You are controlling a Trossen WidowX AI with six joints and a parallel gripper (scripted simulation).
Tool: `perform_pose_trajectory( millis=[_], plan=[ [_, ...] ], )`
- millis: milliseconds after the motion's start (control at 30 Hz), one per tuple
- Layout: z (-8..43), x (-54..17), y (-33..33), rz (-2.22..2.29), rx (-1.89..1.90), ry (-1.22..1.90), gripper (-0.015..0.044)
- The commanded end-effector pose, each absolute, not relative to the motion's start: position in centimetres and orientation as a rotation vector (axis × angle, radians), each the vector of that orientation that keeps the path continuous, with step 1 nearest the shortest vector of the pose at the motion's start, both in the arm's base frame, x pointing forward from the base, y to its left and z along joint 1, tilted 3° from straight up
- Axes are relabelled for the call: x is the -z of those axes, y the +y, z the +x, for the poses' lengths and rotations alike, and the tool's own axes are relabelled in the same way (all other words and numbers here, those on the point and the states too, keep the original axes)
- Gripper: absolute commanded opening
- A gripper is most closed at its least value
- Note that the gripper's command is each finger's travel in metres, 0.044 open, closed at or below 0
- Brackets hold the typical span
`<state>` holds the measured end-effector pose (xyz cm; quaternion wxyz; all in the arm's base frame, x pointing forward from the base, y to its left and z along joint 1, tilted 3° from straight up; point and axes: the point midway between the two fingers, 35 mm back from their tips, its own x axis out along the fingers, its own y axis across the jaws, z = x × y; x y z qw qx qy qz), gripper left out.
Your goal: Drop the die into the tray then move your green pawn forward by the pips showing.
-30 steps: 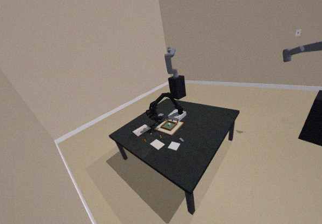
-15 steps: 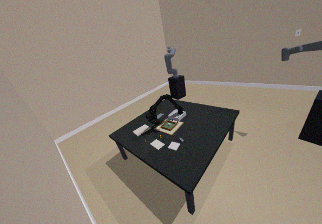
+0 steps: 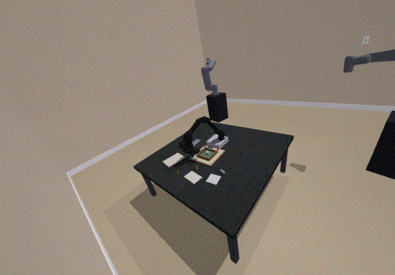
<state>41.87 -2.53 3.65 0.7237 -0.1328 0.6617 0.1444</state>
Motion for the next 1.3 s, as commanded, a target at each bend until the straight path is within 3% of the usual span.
perform_pose_trajectory(
  millis=[0, 33, 367, 600, 767, 1133, 1167, 1267],
  plan=[
    [41.8, -2.9, -2.5, -0.291, -0.317, 1.467, 0.0000],
    [41.8, -2.8, -2.5, -0.291, -0.317, 1.467, 0.0000],
    [41.9, -3.6, -2.5, -0.293, -0.319, 1.462, 0.0263],
    [41.5, -8.3, -2.7, -0.291, -0.317, 1.467, 0.0440],
    [39.9, -9.5, -2.0, -0.279, -0.307, 1.470, 0.0440],
    [26.5, -15.0, 1.8, -0.191, -0.233, 1.491, 0.0440],
    [30.1, -14.6, 1.3, -0.212, -0.256, 1.472, 0.0440],
    [30.1, -14.6, 1.3, -0.212, -0.256, 1.472, 0.0440]
  ],
)
